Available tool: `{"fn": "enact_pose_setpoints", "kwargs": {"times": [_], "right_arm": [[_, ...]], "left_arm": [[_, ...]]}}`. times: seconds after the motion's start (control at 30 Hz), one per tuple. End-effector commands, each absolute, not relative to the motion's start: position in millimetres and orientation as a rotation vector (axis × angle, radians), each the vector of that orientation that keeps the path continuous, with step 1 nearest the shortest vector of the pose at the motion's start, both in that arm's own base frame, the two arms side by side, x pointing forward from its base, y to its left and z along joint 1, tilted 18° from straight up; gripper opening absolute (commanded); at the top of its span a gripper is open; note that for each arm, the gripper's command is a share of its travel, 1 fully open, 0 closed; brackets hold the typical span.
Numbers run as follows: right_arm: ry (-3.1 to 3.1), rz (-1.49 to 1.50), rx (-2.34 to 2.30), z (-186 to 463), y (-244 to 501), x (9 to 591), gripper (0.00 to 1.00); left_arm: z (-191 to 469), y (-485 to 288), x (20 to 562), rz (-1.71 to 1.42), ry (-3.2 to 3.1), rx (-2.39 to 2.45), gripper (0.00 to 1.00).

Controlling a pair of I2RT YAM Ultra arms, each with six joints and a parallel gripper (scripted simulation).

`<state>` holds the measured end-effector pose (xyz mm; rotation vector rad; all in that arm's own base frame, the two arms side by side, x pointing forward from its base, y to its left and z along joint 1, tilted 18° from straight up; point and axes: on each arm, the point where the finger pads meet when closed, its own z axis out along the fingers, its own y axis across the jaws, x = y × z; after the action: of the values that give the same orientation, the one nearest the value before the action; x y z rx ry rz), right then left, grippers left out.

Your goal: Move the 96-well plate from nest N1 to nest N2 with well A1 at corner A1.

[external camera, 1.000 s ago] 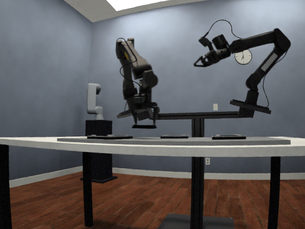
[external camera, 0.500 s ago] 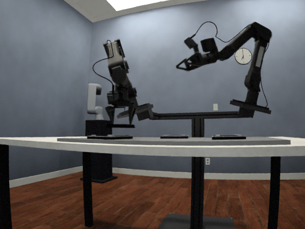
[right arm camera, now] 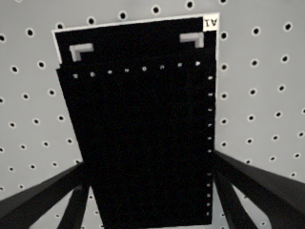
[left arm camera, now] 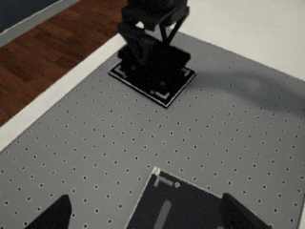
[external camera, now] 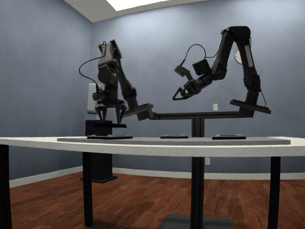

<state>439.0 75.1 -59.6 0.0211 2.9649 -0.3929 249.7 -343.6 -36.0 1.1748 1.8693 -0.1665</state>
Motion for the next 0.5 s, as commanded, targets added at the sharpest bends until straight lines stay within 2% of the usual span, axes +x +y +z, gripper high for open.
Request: {"fn": "enact_pose_setpoints", "kwargs": {"times": [0.0, 0.1, 0.47], "right_arm": [[2.94, -0.376, 0.034, -49, 82, 445, 0.76], [2.902, -0.352, 0.032, -53, 89, 458, 0.76], [2.948, -0.382, 0.038, -66, 82, 446, 0.76]], "left_arm": [[-12, -362, 252, -0.236, 1.776, 1.139, 1.0], [-12, -362, 252, -0.236, 1.776, 1.139, 1.0], [-12, -362, 252, -0.239, 1.778, 1.136, 1.0]]}}
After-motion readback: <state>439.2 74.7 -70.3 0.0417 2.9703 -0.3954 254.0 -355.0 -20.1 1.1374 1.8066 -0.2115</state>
